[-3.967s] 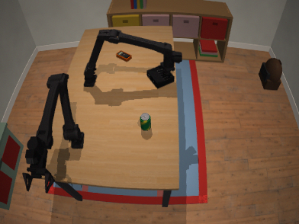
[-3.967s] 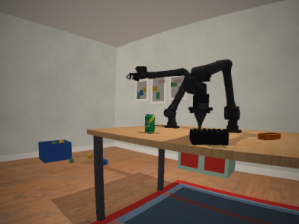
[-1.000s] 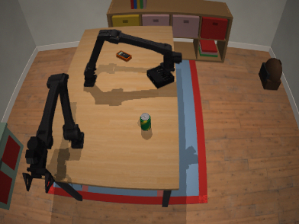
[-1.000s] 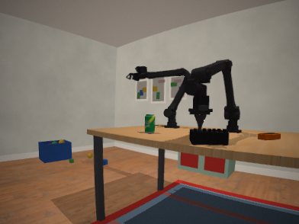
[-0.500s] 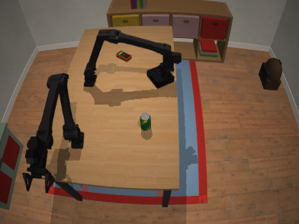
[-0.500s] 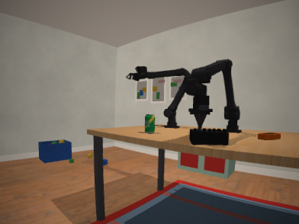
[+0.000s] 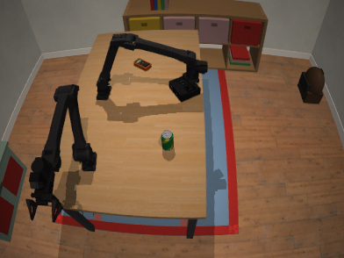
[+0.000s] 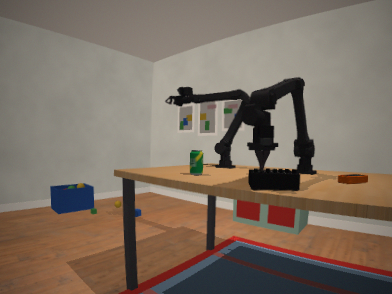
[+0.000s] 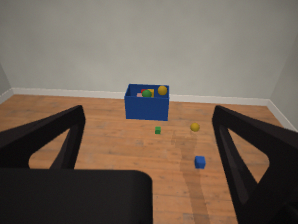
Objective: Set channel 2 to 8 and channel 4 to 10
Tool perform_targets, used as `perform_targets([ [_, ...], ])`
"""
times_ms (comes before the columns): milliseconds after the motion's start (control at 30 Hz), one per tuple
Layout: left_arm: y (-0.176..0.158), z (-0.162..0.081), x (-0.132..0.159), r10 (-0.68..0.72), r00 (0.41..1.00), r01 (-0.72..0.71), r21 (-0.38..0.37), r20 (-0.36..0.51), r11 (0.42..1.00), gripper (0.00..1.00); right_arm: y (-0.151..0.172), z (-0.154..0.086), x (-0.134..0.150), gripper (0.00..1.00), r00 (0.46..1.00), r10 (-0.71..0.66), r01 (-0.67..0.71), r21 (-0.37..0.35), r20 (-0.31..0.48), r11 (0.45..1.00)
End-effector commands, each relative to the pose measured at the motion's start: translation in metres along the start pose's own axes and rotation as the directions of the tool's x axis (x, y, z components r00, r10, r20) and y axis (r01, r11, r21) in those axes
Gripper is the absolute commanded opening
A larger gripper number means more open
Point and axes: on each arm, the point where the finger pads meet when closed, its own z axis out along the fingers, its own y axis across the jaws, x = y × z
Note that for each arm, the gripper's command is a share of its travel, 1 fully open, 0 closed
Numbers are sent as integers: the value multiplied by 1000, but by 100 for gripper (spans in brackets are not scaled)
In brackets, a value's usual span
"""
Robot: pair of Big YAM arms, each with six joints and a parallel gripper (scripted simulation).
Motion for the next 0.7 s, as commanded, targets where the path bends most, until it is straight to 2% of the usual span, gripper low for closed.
perform_targets([
  [0,-8,-18,5,-2,1000,1,20,31,1000,0,3,7,9,100,1000,5,-5,-8,-8,1000],
  [667,-8,-18,8,-2,1000,1,19,29,1000,0,3,7,9,100,1000,5,-5,-8,-8,1000],
])
